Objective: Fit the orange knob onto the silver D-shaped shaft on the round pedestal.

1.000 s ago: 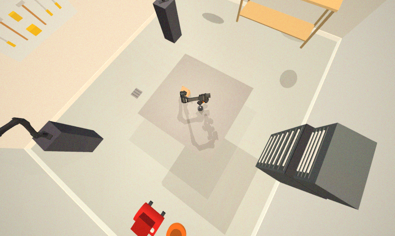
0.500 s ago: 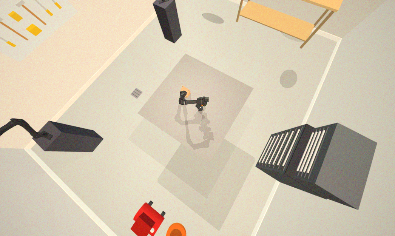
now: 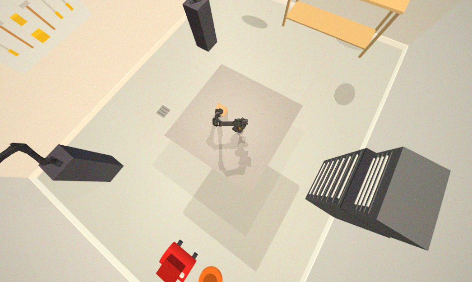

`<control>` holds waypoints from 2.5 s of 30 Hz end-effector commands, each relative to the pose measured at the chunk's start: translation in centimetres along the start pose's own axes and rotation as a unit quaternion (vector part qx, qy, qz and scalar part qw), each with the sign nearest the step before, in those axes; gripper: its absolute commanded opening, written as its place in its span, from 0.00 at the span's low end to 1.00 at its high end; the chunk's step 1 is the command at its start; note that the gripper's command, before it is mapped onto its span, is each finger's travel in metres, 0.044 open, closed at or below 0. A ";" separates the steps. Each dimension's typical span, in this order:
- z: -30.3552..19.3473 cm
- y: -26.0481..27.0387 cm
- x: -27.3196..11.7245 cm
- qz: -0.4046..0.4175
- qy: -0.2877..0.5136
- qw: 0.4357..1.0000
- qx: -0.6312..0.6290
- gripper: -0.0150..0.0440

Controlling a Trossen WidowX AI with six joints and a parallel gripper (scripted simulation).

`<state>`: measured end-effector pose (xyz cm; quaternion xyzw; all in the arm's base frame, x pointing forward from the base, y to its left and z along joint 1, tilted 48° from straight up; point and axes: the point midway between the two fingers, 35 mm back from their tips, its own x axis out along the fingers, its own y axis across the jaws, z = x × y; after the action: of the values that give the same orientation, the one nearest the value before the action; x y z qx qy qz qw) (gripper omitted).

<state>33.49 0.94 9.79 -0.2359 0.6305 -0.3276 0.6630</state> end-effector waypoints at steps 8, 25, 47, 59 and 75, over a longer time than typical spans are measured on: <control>-0.1 -0.3 2.3 -0.004 0.000 1.000 -0.001 0.25; 0.0 -0.4 2.3 -0.004 0.000 1.000 0.003 0.25; -0.1 -0.3 2.1 -0.004 0.000 1.000 0.003 0.25; 0.2 -0.4 2.0 -0.004 0.000 0.995 -0.102 0.25; -0.2 -0.3 2.2 -0.004 0.000 0.995 -0.102 0.25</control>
<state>33.36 -0.78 8.56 -0.3015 0.6593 -0.2658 0.6355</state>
